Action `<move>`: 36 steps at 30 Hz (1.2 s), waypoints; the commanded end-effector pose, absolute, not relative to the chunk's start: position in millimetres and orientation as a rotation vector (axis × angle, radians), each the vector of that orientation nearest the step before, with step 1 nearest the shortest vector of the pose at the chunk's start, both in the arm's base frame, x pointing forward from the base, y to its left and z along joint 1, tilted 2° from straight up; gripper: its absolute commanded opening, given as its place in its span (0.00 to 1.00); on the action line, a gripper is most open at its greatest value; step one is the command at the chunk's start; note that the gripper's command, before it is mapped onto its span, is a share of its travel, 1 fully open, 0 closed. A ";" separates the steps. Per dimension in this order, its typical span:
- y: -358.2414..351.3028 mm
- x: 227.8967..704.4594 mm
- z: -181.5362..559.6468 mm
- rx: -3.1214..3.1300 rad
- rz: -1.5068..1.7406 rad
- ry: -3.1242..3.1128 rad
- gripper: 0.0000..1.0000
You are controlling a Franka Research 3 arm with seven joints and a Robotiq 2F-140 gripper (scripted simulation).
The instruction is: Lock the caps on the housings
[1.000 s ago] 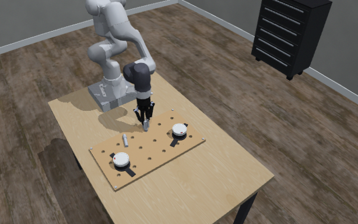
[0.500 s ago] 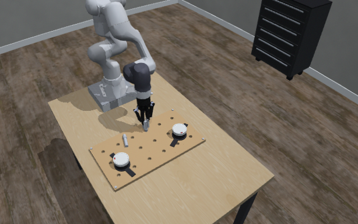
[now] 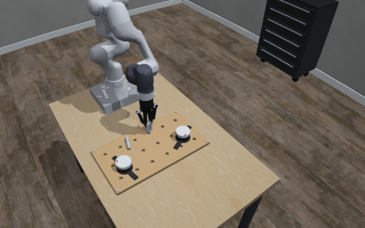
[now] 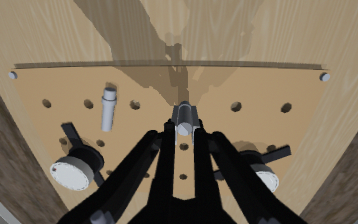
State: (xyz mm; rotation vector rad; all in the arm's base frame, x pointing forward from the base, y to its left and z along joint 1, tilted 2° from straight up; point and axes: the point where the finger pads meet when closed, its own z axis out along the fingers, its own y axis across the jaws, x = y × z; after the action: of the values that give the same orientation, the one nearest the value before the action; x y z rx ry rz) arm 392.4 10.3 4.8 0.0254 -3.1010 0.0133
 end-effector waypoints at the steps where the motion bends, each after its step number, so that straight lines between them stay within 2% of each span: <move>1: 9.4 394.2 5.0 0.024 0.014 -3.105 0.10; 36: 9.4 394.1 1.4 0.024 0.014 -3.105 0.10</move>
State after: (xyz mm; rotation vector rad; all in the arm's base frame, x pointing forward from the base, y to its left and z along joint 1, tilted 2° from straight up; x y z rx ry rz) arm 392.2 10.3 1.7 0.0255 -3.1008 0.0136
